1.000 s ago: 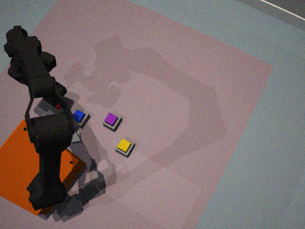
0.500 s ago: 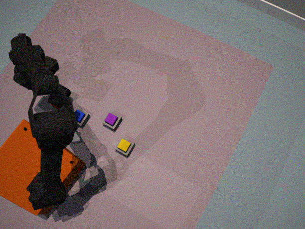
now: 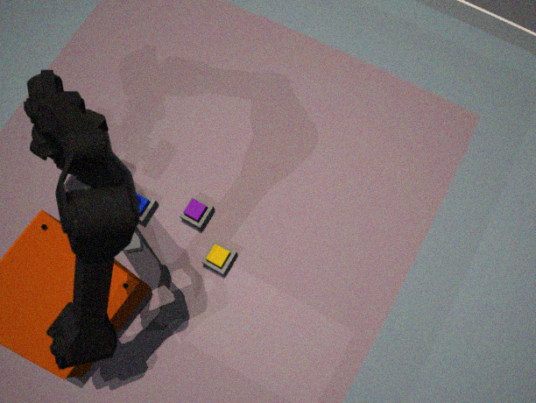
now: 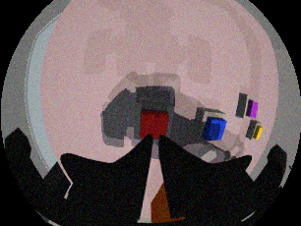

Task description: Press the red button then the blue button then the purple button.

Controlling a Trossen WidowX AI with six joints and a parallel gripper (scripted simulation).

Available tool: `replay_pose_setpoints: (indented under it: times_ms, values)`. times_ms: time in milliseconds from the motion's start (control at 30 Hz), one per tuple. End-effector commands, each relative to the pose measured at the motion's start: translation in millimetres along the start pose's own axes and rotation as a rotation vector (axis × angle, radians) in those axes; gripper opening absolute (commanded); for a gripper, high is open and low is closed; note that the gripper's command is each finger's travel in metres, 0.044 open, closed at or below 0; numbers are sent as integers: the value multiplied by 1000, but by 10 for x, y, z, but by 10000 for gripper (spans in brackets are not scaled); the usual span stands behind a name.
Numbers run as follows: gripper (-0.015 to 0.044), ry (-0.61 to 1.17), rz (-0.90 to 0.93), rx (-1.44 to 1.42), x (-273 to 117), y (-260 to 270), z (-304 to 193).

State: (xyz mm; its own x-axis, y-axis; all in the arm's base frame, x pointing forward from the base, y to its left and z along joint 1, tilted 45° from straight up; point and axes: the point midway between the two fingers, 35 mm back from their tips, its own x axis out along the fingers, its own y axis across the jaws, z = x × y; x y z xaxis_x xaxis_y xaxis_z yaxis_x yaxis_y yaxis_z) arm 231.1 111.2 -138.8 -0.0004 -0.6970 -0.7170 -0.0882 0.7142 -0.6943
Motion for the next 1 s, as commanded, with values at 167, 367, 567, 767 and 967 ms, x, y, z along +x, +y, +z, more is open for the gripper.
replay_pose_setpoints:
  times_ms: [167, 367, 567, 767, 967]
  values:
    - [20, -2, -2, -4, 22, -1, 2]
    - [20, -2, -3, -4, 116, 0, 5]
    - [20, -2, -3, -4, 213, -1, 6]
    - [20, -2, -3, -4, 309, -4, 4]
    - [20, -2, -4, -4, 363, -6, 2]
